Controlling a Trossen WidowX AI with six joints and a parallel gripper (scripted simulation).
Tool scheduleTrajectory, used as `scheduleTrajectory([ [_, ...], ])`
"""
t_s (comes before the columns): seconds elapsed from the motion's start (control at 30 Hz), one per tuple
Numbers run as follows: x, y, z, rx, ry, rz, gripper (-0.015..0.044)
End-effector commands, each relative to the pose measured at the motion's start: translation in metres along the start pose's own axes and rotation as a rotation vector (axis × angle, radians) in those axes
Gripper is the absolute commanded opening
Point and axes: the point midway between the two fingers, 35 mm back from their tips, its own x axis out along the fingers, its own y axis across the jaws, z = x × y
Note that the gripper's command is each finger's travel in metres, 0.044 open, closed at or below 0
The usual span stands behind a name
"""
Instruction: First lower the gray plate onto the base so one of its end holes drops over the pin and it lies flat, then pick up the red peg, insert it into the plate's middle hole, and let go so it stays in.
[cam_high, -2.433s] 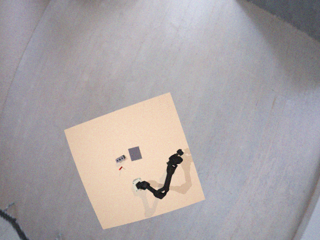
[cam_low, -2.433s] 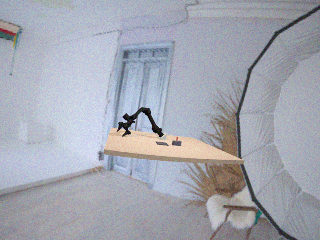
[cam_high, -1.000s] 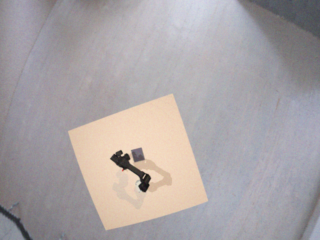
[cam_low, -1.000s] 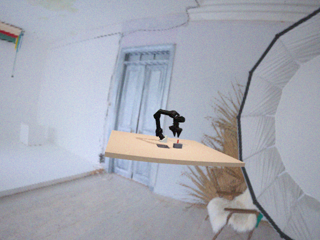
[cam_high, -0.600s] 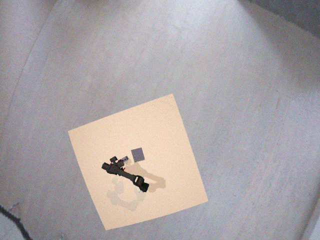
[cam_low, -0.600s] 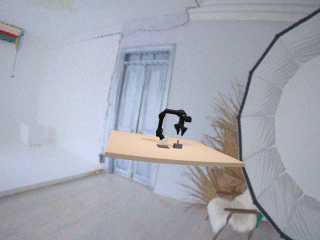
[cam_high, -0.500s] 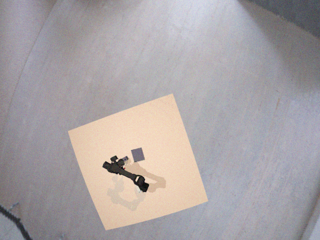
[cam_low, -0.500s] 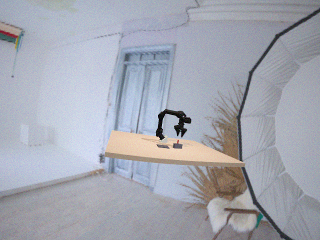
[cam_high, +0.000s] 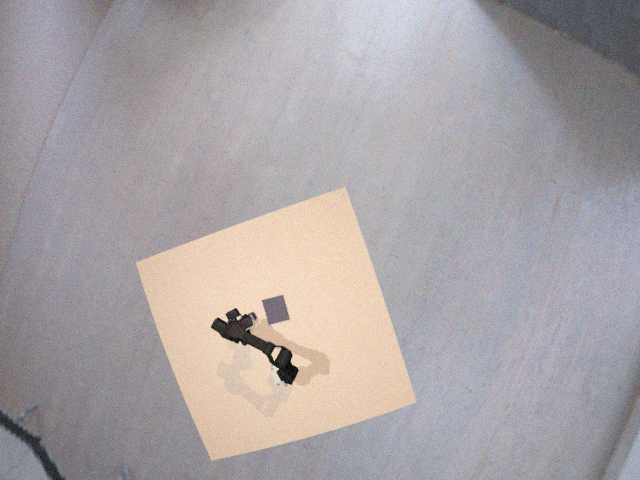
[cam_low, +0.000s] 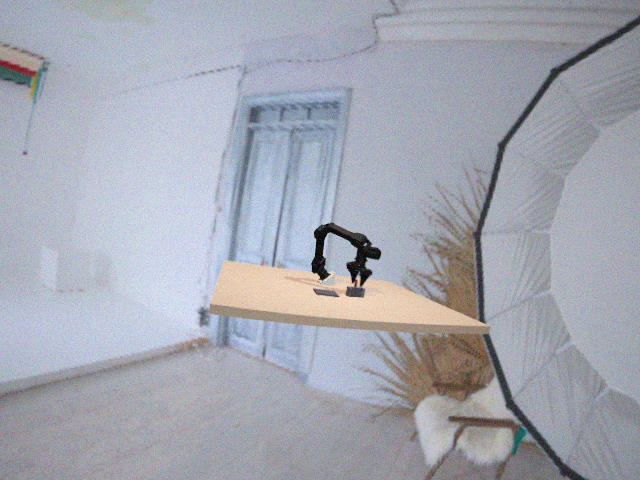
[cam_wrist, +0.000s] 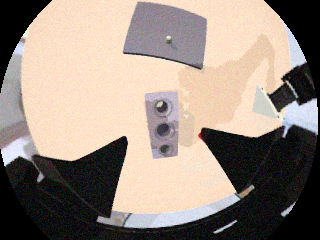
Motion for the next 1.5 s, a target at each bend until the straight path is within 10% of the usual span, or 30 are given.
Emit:
scheduleTrajectory([
  [0.0, 0.007, 0.000, 0.000, -0.006, -0.005, 0.003, 0.0440],
  [1.1, 0.058, 0.000, 0.001, -0.006, -0.008, 0.003, 0.0440],
  [1.47, 0.058, 0.000, 0.001, -0.006, -0.008, 0.003, 0.0151],
])
